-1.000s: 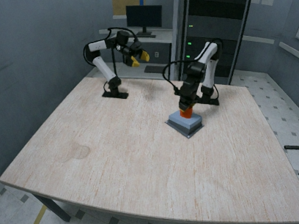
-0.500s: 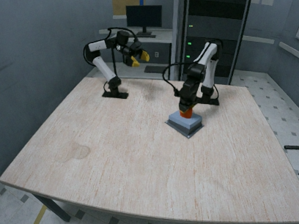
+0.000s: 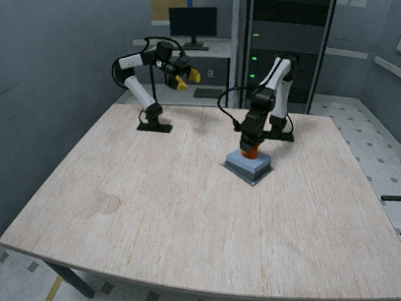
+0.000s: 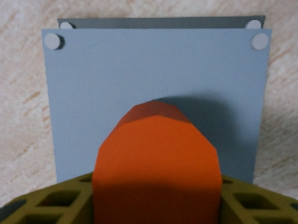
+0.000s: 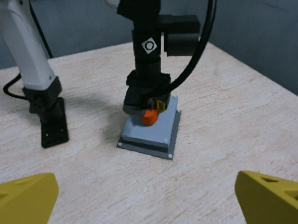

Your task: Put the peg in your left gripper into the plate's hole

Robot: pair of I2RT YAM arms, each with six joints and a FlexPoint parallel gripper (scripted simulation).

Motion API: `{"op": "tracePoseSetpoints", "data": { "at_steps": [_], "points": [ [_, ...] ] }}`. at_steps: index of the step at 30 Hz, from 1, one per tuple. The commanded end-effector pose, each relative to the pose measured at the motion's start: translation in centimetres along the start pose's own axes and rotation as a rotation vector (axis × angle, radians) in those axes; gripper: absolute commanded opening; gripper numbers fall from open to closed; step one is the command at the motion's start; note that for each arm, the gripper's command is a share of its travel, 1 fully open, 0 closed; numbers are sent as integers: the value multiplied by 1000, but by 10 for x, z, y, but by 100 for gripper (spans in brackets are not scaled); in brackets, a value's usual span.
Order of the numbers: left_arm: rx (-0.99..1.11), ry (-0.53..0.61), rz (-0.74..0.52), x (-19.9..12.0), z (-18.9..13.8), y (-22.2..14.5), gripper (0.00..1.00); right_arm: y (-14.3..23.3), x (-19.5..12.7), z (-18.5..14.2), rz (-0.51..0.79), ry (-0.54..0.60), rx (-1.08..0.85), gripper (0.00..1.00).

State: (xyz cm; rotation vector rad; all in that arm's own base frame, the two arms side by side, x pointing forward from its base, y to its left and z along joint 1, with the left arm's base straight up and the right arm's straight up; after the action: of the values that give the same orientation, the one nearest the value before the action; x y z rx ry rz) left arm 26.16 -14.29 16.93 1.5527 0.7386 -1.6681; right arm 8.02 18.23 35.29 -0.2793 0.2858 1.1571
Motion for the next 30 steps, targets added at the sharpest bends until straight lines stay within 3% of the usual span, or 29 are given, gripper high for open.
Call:
{"op": "tracePoseSetpoints", "data": {
  "at_steps": [1, 3, 7, 10, 11, 19, 30],
  "points": [
    [-3, -9, 33, 2, -3, 4, 35, 0, -4, 6, -3, -23, 4, 100],
    [-6, -8, 43, -11, 1, 3, 35, 0, -4, 6, -3, -23, 4, 100],
    [1, 3, 29, -7, 0, 3, 35, 0, -4, 6, -3, -23, 4, 100],
    [4, 4, 43, -14, 0, 2, 68, 0, -4, 6, -3, -23, 4, 100],
    [7, 2, 63, -26, 0, 1, 70, 0, -4, 6, -3, -23, 4, 100],
    [9, -3, 87, -60, 0, 1, 70, 0, -4, 6, -3, -23, 4, 100],
    [-1, 3, 13, -43, 0, 0, 70, 0, -4, 6, -3, -23, 4, 100]
  ]
}}
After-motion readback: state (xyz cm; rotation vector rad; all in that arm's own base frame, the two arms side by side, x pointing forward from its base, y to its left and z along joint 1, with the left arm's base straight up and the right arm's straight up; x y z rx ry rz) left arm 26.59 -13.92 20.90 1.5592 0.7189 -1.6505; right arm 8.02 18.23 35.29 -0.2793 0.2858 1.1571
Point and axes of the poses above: on each arm, the point where the finger pads meet when closed, its own x axis out along the fingers, its own y axis across the jaws, z = x × y, the point moved 8 cm from there along -x, back along the fingers, and after that the axes turned 4 degrees about -x, right-handed, at the moved point
